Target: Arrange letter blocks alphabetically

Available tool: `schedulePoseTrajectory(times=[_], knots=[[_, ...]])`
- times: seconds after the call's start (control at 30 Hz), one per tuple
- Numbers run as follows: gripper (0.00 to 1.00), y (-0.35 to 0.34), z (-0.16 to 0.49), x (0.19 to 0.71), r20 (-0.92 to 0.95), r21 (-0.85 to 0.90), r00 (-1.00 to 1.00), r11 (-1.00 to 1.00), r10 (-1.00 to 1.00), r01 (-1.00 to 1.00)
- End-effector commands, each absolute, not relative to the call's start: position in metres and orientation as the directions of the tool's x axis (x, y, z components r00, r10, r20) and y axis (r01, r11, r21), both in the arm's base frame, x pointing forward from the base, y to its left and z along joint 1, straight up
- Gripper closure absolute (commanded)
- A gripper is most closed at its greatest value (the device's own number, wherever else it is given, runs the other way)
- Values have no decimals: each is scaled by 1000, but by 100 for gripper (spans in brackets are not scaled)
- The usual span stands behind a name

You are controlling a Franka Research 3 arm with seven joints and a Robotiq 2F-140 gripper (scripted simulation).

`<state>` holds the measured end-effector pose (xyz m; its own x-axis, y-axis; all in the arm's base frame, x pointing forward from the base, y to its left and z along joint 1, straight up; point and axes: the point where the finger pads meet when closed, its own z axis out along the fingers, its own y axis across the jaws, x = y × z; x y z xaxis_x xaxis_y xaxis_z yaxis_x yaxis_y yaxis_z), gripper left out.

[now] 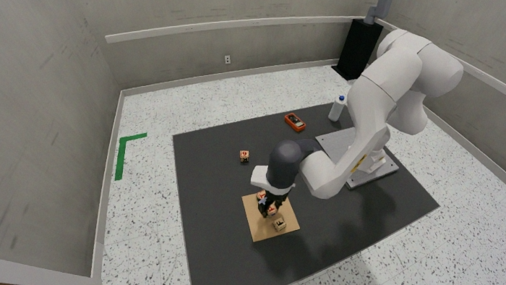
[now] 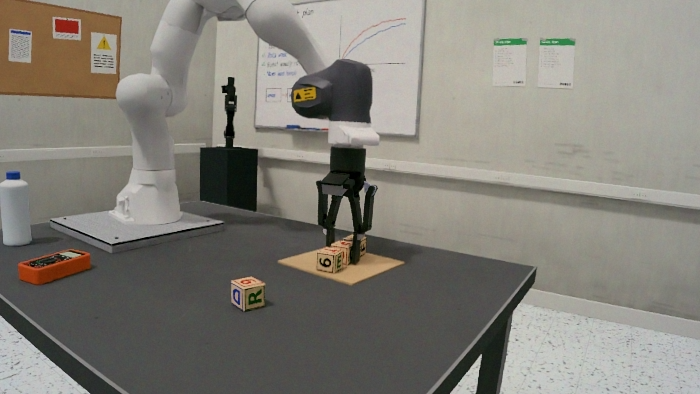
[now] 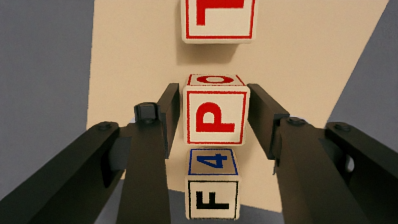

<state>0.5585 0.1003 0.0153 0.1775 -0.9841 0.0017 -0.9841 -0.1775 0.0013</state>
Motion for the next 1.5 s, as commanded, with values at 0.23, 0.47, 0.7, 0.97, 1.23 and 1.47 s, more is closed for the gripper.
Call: schedulePoseTrajectory(times=[0.23,0.47,0.7,0.97,1.23,1.47], knots=[[58,101,31,558,1,0,181,-181,-984,-984],[58,101,67,558,1,0,181,-181,-984,-984],[58,101,98,558,1,0,181,-181,-984,-984],[58,101,104,558,1,0,181,-181,-984,-984],[0,101,104,558,1,0,181,-181,-984,-984],[0,101,104,558,1,0,181,-181,-984,-984]])
